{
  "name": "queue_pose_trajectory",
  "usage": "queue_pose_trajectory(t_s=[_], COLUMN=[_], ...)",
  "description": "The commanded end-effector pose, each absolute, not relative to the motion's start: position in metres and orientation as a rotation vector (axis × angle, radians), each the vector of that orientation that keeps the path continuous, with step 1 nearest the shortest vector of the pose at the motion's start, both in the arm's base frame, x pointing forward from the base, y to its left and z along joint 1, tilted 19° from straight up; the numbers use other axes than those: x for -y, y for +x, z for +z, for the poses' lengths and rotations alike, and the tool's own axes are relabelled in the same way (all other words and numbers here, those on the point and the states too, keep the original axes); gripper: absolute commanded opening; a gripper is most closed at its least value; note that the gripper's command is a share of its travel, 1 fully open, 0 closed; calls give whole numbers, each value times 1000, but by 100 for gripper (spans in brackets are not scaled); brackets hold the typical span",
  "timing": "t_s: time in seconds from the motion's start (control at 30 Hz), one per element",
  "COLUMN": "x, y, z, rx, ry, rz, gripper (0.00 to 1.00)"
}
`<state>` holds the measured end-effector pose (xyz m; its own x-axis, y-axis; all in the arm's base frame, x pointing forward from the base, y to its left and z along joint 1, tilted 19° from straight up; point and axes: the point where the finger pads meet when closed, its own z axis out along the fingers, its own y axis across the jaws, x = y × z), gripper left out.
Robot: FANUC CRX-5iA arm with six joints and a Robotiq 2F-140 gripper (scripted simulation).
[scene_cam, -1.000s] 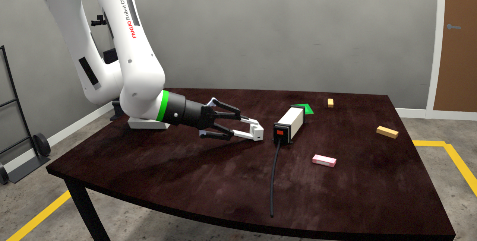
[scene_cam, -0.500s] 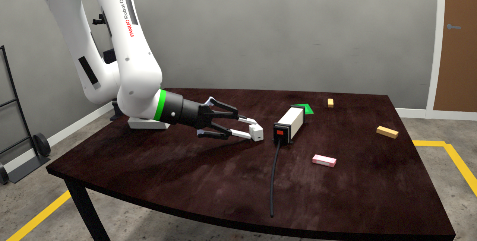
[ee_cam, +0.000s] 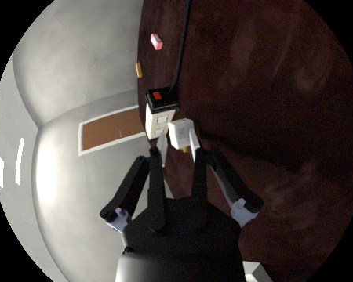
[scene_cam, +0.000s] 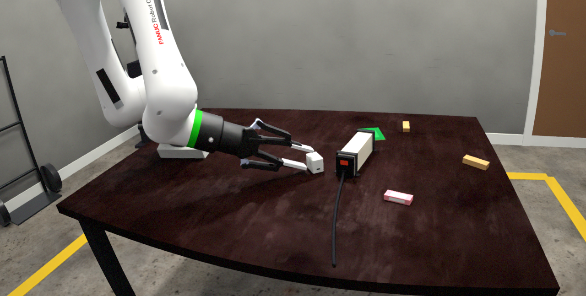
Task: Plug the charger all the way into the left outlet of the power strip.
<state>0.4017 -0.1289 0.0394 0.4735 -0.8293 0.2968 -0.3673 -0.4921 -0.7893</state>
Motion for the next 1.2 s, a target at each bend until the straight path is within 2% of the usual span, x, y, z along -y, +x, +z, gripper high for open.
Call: queue_pose_trajectory(t_s=[0.0, 1.17], x=[129, 139], y=[402, 372], z=[40, 60], rx=[-987, -987], ry=[-2066, -2066], rz=[-907, -907], gripper=[35, 35])
